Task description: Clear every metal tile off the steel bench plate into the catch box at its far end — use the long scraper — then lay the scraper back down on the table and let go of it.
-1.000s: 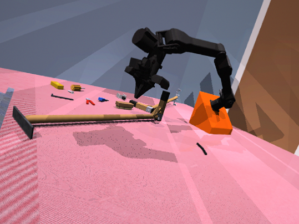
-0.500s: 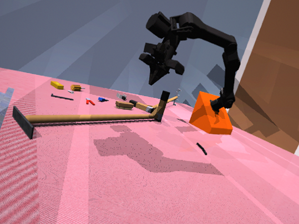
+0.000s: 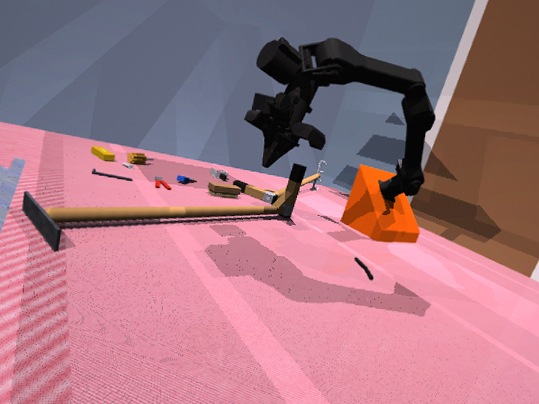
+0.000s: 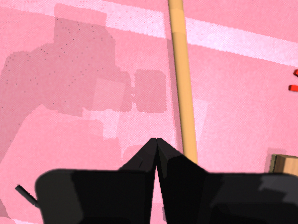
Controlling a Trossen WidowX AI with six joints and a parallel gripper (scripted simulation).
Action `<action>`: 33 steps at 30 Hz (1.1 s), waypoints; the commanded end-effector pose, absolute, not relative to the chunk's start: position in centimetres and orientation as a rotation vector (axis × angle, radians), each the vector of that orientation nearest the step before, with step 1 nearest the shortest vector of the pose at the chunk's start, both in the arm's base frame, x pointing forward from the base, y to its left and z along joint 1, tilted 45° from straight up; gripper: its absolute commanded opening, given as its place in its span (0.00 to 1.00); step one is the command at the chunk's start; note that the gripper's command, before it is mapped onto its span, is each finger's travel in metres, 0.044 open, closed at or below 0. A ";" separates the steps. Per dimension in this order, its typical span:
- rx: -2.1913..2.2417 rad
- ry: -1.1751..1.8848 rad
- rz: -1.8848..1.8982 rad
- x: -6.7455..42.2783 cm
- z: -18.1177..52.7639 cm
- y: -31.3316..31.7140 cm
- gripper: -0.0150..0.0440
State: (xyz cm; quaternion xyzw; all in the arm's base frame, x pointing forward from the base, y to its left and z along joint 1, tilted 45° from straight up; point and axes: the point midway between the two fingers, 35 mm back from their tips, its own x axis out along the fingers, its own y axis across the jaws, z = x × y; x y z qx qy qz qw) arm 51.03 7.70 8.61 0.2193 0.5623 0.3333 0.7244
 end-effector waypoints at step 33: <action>0.490 1.247 0.733 50.5 2.3 13.9 0.25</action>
